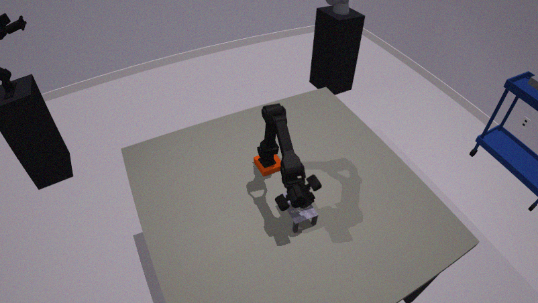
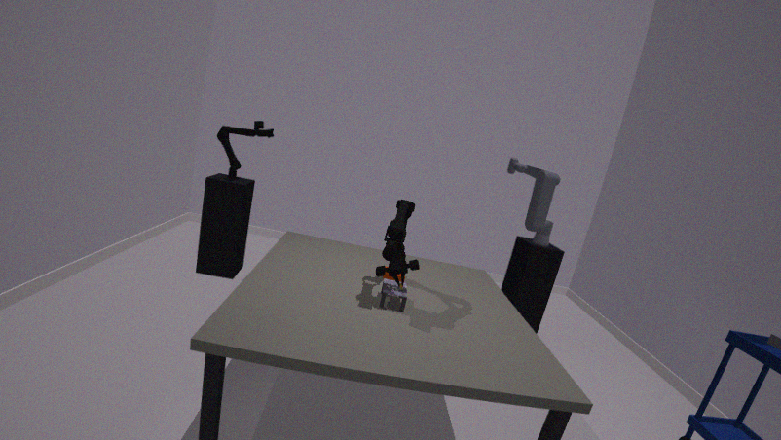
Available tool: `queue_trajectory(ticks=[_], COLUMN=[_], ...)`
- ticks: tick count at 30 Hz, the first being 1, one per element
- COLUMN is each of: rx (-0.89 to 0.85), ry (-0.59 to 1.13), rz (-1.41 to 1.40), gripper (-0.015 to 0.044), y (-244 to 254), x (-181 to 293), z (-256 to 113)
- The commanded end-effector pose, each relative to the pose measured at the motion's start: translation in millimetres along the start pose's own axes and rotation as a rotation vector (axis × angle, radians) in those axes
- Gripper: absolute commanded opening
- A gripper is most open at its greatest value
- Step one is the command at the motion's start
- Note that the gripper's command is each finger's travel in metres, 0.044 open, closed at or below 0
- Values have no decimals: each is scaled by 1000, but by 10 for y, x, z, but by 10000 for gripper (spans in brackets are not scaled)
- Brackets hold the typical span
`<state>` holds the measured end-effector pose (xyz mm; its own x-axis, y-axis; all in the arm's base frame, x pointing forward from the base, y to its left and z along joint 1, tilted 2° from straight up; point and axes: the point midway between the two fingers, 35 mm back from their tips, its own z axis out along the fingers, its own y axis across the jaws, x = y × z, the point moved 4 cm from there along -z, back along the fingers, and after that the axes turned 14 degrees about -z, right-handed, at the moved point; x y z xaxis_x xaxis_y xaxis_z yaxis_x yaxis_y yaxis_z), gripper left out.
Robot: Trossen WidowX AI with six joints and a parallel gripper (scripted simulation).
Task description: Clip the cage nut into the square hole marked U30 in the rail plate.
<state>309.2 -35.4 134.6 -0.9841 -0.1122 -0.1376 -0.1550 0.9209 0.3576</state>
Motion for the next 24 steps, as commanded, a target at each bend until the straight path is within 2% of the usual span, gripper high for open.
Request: queue_trajectory(ticks=[1,24], rx=[-12,-43], ry=[-1,-9], rz=[-2,-2], gripper=[23,23], y=[-2,-47], x=[4,16], z=[3,0])
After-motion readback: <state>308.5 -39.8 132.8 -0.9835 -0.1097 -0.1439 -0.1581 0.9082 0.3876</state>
